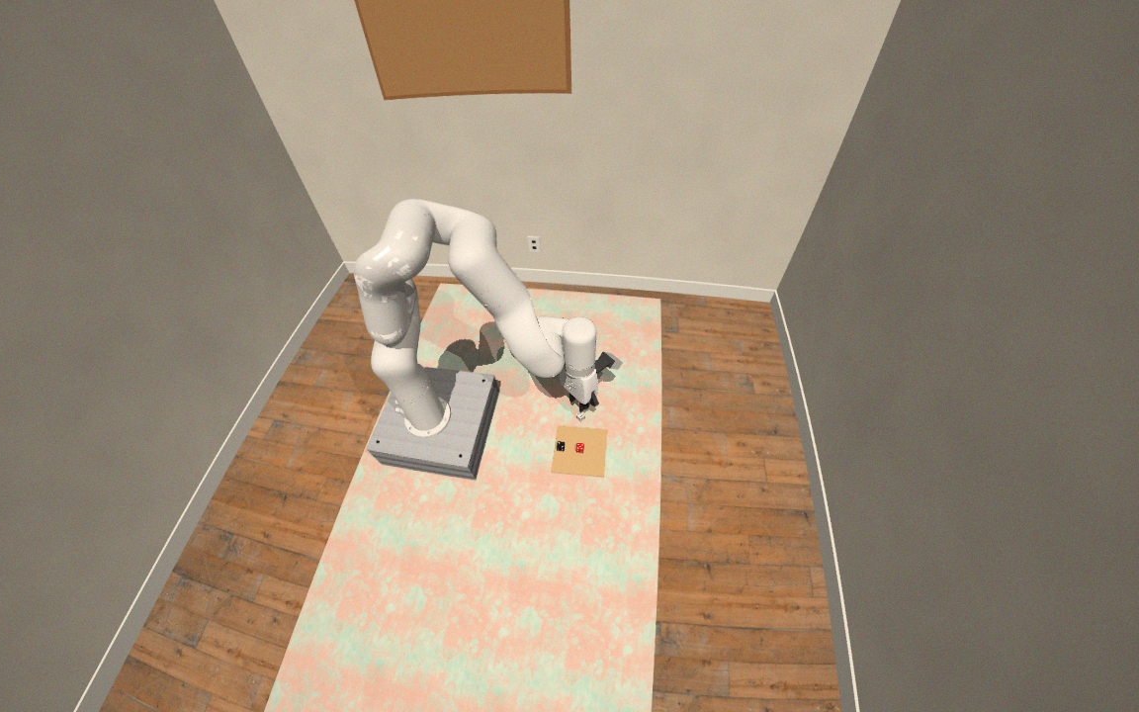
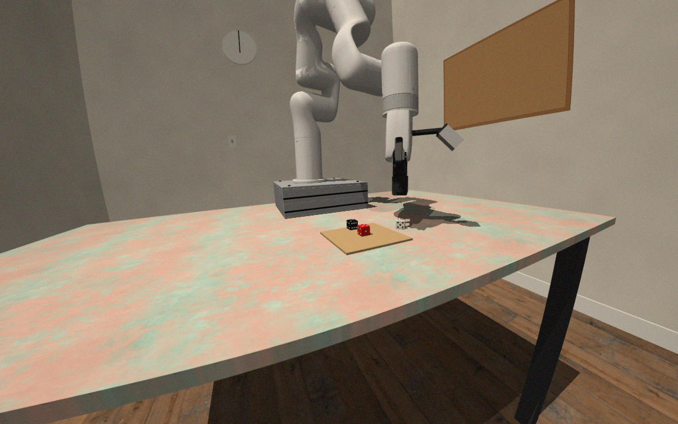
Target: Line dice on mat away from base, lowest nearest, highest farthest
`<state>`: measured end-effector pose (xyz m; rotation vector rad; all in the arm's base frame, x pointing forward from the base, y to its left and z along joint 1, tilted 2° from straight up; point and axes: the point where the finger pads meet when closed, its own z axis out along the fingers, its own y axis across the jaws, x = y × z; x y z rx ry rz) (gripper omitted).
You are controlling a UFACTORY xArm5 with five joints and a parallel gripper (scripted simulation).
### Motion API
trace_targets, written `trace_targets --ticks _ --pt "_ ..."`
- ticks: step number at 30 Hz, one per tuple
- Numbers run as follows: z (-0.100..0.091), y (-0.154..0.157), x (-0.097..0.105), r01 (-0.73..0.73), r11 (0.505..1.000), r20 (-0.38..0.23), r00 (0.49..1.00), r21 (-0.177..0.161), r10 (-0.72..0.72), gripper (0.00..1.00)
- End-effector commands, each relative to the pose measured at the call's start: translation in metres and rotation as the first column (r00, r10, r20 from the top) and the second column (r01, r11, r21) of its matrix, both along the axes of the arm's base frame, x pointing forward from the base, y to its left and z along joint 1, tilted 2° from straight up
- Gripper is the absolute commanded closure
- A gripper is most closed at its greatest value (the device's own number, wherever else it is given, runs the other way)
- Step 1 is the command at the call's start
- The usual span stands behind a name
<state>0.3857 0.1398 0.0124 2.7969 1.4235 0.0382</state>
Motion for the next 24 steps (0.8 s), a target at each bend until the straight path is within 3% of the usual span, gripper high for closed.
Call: trace_targets --ticks 1,24 --pt "0.0 0.0 0.001 0.0 1.0 0.003 1.0 0.001 0.0 0.64" --pt "-0.02 0.001 0.002 0.0 1.0 0.002 1.0 0.001 0.0 0.64"
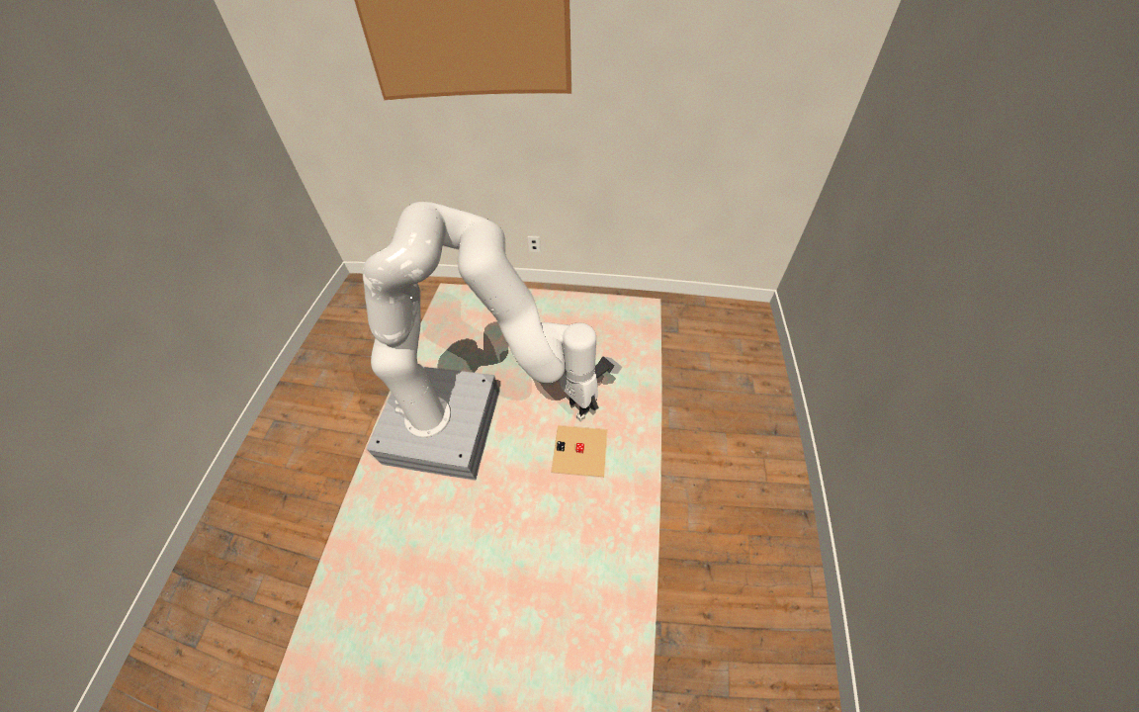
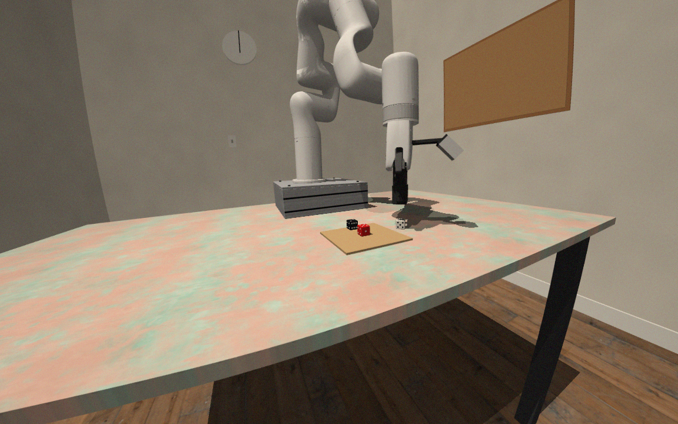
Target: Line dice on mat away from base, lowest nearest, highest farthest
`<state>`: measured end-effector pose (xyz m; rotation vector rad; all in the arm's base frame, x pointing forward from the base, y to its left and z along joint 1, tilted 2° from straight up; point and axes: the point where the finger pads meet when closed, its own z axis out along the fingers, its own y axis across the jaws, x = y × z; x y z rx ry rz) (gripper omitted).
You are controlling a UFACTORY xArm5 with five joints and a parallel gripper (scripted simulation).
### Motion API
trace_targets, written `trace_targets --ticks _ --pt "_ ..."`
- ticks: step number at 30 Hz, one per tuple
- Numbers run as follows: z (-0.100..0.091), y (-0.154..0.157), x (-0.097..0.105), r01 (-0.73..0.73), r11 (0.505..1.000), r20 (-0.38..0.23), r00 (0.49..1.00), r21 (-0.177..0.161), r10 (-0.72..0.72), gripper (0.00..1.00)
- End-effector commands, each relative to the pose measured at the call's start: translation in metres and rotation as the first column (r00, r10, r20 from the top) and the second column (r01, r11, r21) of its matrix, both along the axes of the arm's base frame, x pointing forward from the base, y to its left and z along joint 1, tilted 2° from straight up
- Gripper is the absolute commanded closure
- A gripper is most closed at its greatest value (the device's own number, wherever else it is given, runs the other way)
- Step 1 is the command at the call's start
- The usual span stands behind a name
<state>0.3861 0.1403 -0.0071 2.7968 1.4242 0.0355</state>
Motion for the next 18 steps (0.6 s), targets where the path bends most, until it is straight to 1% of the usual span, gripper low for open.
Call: trace_targets --ticks 1,13,18 --pt "-0.002 0.001 0.002 0.0 1.0 0.004 1.0 0.001 0.0 0.64" --pt "-0.02 0.0 0.003 0.0 1.0 0.004 1.0 0.001 0.0 0.64" --pt "-0.024 0.0 0.003 0.0 1.0 0.004 1.0 0.001 0.0 0.64"
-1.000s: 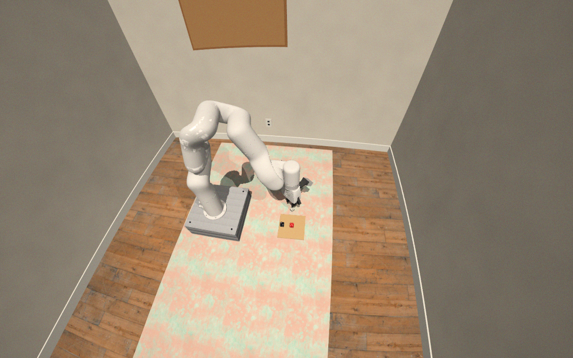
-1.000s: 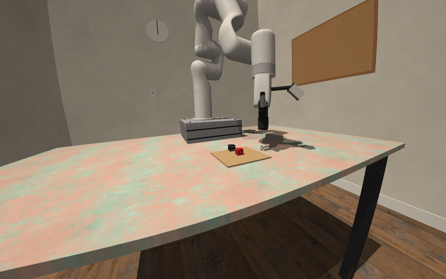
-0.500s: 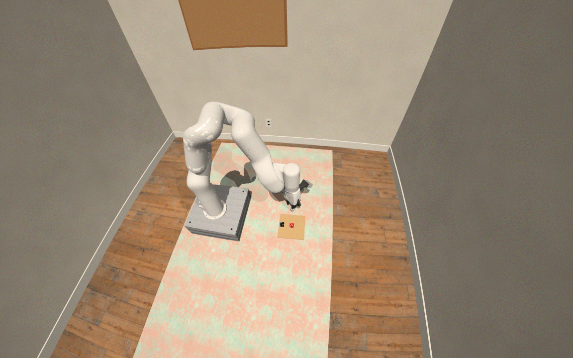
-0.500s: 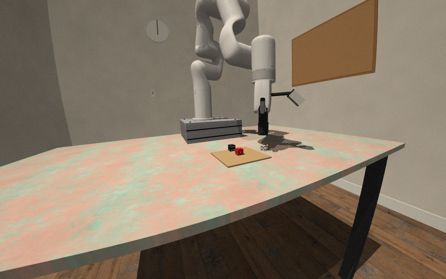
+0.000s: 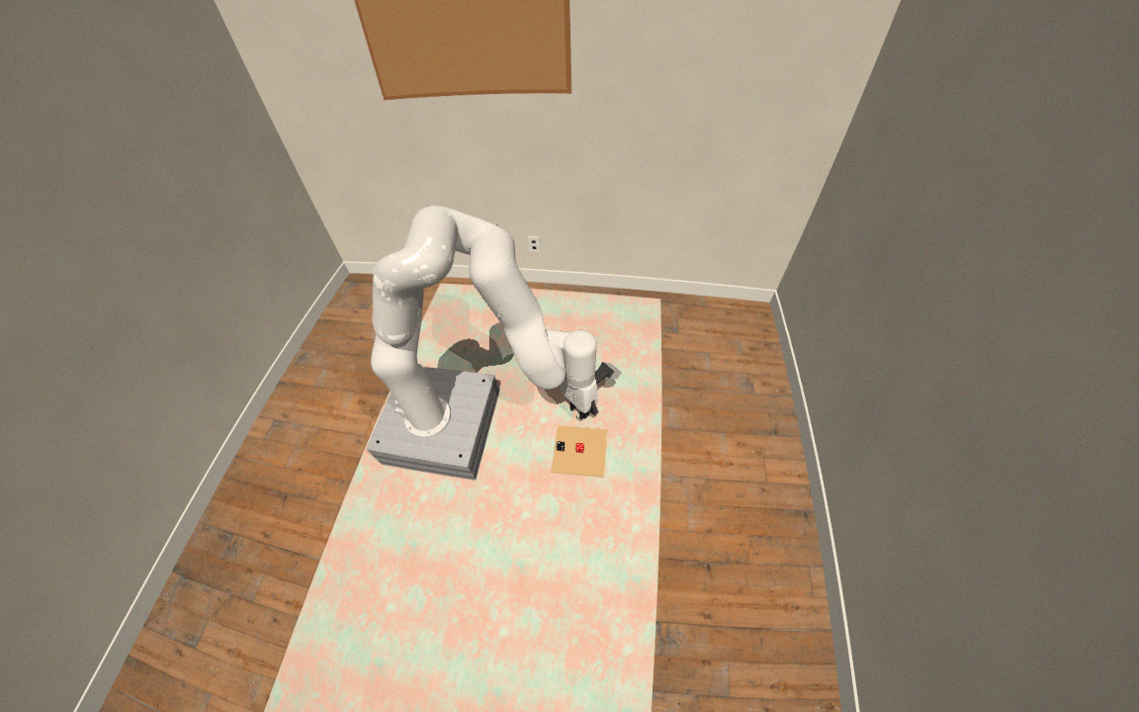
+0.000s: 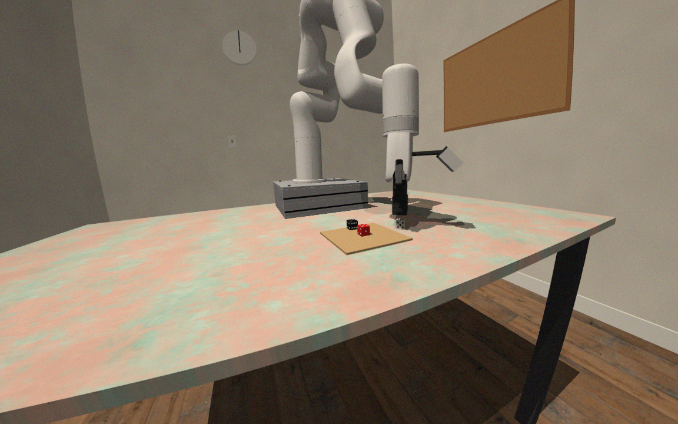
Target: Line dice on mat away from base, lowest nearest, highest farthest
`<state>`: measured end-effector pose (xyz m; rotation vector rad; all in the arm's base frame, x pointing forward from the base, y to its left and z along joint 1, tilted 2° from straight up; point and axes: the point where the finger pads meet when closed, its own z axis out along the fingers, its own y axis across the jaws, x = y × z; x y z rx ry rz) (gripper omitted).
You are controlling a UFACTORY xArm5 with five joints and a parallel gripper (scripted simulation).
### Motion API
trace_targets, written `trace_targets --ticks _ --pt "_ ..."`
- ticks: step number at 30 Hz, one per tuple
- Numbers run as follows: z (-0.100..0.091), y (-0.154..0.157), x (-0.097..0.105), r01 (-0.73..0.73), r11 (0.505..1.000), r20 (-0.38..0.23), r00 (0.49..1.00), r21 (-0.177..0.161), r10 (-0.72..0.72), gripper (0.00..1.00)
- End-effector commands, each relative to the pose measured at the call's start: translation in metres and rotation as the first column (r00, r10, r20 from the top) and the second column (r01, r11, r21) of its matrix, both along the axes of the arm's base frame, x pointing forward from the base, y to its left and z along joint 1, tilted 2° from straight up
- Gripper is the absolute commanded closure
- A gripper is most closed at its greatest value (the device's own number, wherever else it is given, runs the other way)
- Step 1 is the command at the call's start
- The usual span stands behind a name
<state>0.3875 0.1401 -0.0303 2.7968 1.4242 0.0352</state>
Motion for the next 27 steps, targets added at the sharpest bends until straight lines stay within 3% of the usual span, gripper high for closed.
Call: trace_targets --ticks 1,27 --pt "-0.0018 0.0006 0.0018 0.0 1.0 0.004 1.0 0.001 0.0 0.64" --pt "-0.0079 0.0005 0.0022 0.0 1.0 0.004 1.0 0.001 0.0 0.64"
